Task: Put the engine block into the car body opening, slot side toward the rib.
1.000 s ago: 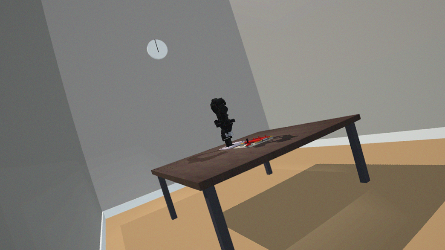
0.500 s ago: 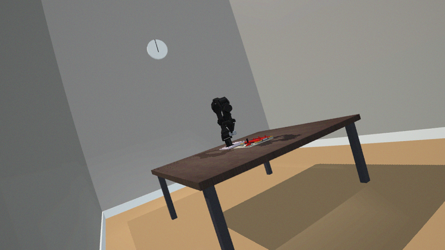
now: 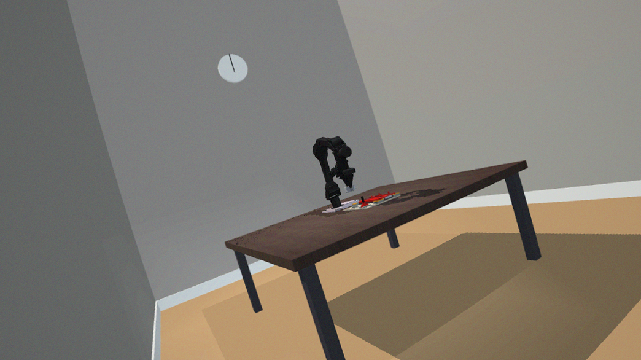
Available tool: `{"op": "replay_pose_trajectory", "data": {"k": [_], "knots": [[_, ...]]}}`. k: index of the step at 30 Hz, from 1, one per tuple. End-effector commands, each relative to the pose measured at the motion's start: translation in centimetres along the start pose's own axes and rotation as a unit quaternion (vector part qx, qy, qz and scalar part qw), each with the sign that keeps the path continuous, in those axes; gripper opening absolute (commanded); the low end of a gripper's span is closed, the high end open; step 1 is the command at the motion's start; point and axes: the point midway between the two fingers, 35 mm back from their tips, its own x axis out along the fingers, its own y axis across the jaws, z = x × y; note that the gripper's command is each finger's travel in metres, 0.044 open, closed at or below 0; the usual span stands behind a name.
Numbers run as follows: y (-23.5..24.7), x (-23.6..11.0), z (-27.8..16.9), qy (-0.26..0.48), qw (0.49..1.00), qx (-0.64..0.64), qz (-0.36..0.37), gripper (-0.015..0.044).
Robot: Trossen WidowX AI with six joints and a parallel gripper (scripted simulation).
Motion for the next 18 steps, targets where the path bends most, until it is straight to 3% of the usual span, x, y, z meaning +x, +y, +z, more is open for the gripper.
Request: {"op": "replay_pose_trajectory", "data": {"k": [1, 18], "knots": [[0.2, 0.4, -1.0, 0.002, 0.998, -0.061, 0.0, 0.0], [0.5, 2.0, -5.9, 0.004, 0.937, -0.349, 0.0, 0.0]]}}
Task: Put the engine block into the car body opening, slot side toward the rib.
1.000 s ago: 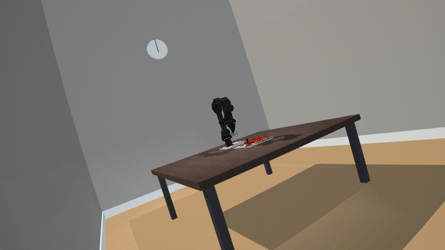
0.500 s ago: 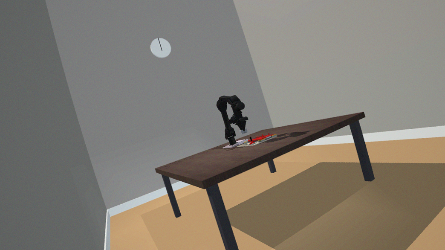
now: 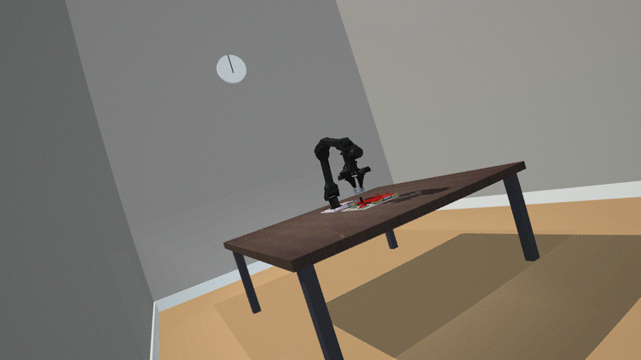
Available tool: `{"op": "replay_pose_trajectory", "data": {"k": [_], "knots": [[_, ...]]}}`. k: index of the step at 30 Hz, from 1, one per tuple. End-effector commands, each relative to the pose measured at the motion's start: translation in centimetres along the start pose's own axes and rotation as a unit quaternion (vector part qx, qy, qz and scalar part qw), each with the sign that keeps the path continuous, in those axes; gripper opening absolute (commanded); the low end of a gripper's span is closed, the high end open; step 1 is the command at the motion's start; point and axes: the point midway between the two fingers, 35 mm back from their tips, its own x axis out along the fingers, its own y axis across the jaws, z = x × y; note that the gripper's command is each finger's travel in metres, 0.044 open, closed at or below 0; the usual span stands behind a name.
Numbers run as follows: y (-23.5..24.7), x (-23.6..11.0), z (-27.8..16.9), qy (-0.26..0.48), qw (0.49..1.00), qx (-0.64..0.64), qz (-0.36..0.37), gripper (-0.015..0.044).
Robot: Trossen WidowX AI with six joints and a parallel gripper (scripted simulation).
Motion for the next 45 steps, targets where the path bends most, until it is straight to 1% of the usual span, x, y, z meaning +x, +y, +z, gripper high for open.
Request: {"op": "replay_pose_trajectory", "data": {"k": [1, 9, 17, 25, 33, 36, 42, 45], "knots": [[0.6, 0.4, -0.9, 0.002, 0.998, -0.061, 0.001, 0.0], [1.9, 1.2, -2.9, 0.002, 0.98, -0.199, 0.001, 0.0], [2.9, 2.0, -4.8, 0.003, 0.943, -0.332, 0.001, 0.0], [3.9, 2.8, -6.8, 0.003, 0.888, -0.46, 0.002, 0.0], [4.6, 3.7, -8.9, 0.003, 0.816, -0.578, 0.002, 0.0], [4.8, 3.8, -9.4, 0.003, 0.801, -0.599, 0.002, 0.0], [4.8, 3.8, -9.4, 0.003, 0.789, -0.614, 0.002, 0.0157], [4.8, 3.8, -9.4, 0.003, 0.79, -0.613, 0.002, 0.0159]]}}
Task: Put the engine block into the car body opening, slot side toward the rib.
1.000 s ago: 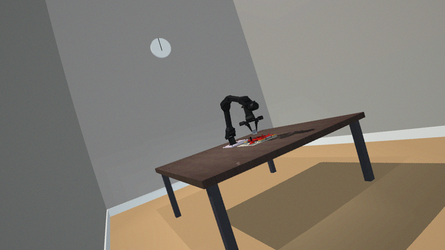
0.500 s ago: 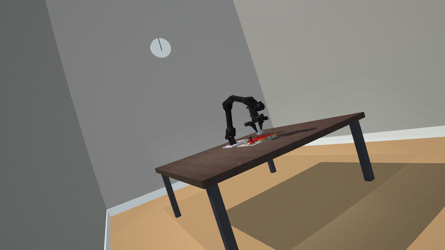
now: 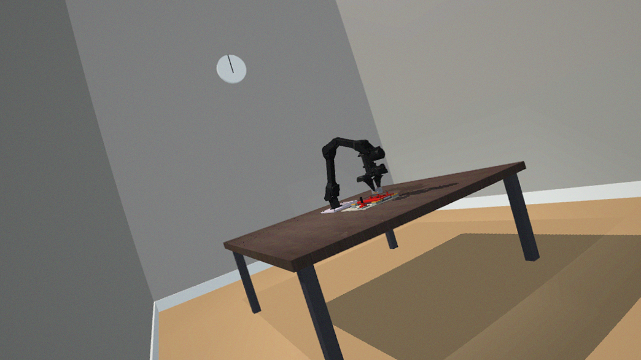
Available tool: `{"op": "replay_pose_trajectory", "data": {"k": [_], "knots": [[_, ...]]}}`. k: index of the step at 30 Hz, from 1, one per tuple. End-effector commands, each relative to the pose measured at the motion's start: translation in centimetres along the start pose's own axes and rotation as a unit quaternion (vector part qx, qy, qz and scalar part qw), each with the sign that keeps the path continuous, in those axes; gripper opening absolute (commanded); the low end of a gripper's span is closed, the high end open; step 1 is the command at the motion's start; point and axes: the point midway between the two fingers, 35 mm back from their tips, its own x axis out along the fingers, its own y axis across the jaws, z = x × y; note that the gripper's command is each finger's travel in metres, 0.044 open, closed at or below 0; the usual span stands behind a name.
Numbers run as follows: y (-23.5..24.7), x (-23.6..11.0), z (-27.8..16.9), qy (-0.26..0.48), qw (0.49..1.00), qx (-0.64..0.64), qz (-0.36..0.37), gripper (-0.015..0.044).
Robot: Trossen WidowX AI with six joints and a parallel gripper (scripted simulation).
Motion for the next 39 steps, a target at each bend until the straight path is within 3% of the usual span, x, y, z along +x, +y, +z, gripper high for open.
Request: {"op": "replay_pose_trajectory", "data": {"k": [1, 33, 39], "knots": [[0.07, 0.02, 0.04, -0.001, 1.0, -0.005, 0.001, 0.0159], [0.25, 0.0, 0.04, -0.001, 0.999, 0.034, 0.001, 0.0159], [0.26, 0.0, 0.03, -0.001, 1.0, -0.011, 0.001, 0.0159]]}}
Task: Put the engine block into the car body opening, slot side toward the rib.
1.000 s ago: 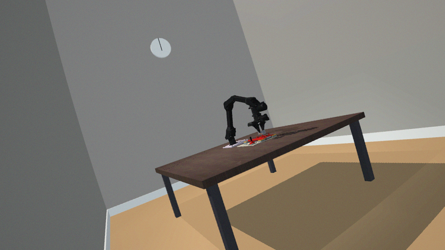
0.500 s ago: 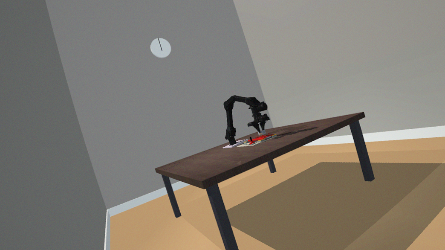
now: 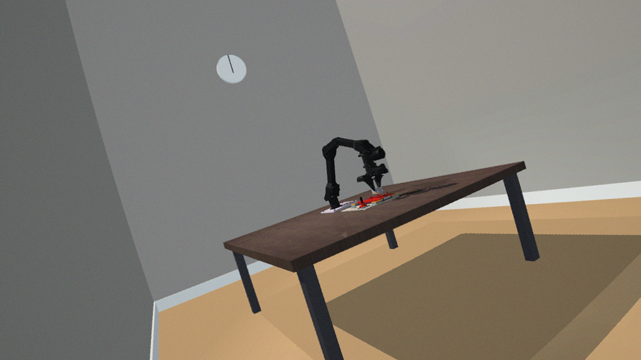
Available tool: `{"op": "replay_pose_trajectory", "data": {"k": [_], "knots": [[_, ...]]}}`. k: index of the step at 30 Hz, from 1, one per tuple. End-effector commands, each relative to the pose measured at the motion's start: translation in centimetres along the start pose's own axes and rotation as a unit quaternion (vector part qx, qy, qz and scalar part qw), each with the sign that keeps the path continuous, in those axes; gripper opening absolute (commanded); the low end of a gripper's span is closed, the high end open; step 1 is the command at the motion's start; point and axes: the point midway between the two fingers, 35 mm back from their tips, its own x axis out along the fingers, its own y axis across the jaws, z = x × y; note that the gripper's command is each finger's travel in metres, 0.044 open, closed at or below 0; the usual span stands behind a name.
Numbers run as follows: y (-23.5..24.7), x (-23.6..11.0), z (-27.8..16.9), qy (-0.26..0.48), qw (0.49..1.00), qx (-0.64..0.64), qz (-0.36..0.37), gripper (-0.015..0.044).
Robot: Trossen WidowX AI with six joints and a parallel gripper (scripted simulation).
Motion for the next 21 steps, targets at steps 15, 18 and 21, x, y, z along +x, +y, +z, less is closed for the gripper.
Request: {"op": "replay_pose_trajectory", "data": {"k": [15, 18, 21], "knots": [[0.05, 0.0, 0.02, 0.0, 1.0, 0.003, 0.001, 0.0159], [0.04, 0.01, 0.02, 0.0, 1.0, 0.024, 0.001, 0.0159], [0.04, 0.06, 0.02, 0.0, 0.999, 0.043, 0.001, 0.0159]]}}
